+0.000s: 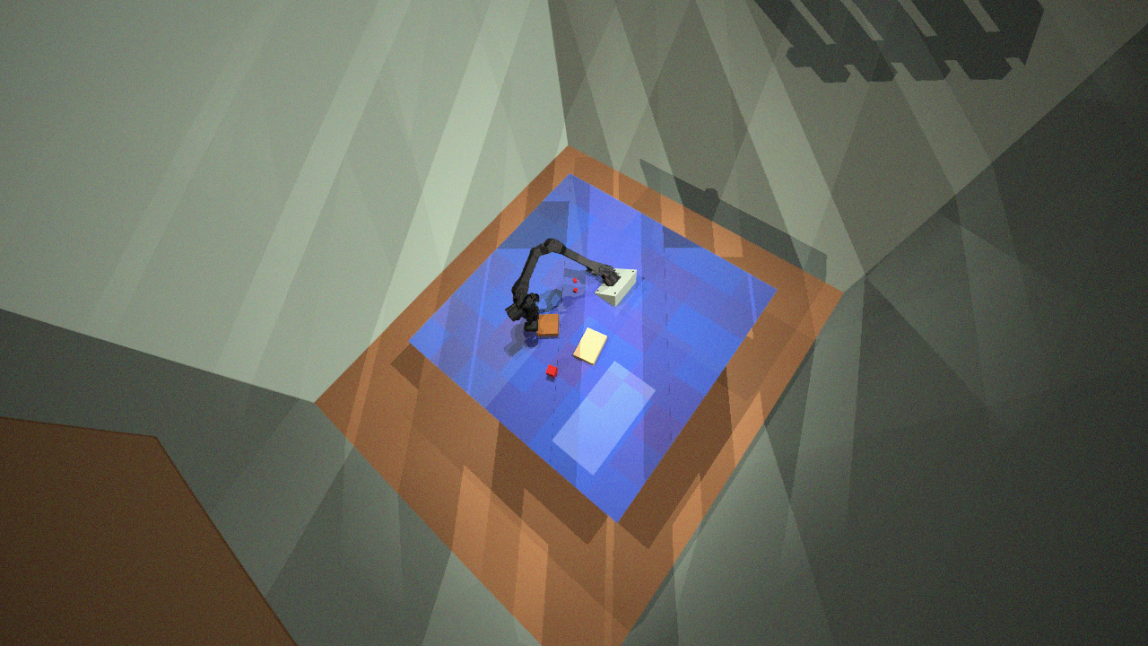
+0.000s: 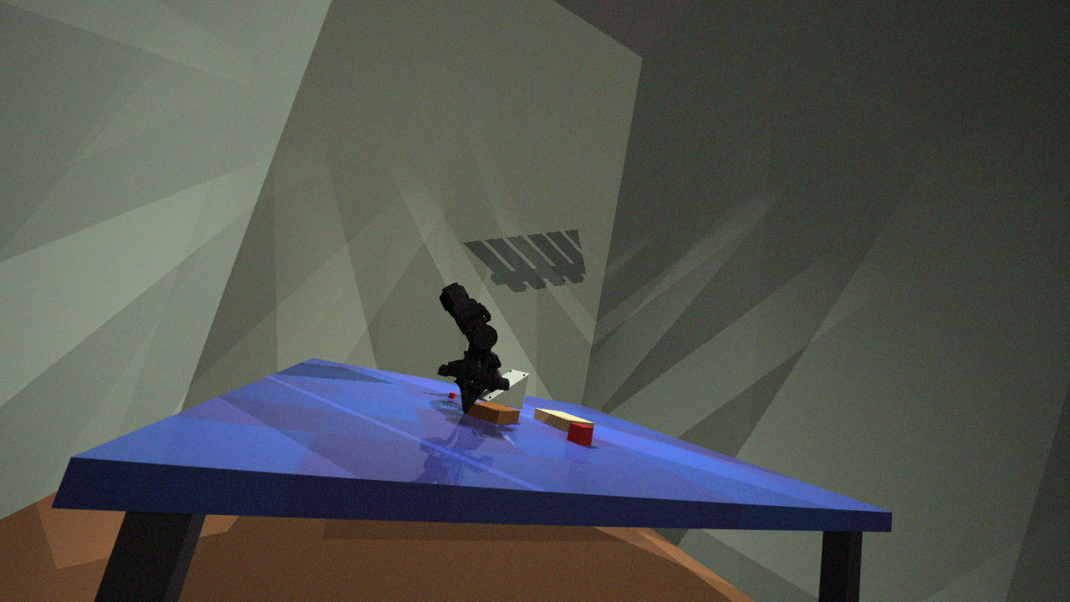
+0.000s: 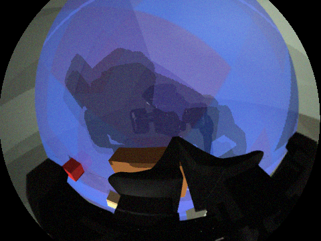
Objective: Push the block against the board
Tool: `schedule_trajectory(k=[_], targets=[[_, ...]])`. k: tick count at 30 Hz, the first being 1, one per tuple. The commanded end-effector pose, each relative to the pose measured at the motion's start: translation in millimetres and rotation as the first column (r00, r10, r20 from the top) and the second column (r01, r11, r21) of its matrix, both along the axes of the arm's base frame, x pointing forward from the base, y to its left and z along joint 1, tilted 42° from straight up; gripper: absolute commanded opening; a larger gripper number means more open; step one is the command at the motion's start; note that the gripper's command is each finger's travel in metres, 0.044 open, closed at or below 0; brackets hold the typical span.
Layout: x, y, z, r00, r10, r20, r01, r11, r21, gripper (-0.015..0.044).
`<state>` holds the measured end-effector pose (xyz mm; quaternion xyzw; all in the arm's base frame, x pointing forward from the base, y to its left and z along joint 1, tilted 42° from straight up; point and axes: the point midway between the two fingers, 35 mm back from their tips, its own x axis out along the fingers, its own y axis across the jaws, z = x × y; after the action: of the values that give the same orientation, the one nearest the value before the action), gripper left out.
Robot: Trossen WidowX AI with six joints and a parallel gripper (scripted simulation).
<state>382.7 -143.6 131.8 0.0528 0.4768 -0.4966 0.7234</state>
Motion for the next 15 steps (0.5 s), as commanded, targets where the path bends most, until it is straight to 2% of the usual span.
schedule_trajectory(k=[1,15], targets=[[-3.4,3.2,-4.3,1.000,-0.002,-0.004,0.002,1.000,0.003,0.0000],[-11.3,11.5,-12.2,1.000,-0.002,-0.004,0.002,1.000,0.004,0.0000]])
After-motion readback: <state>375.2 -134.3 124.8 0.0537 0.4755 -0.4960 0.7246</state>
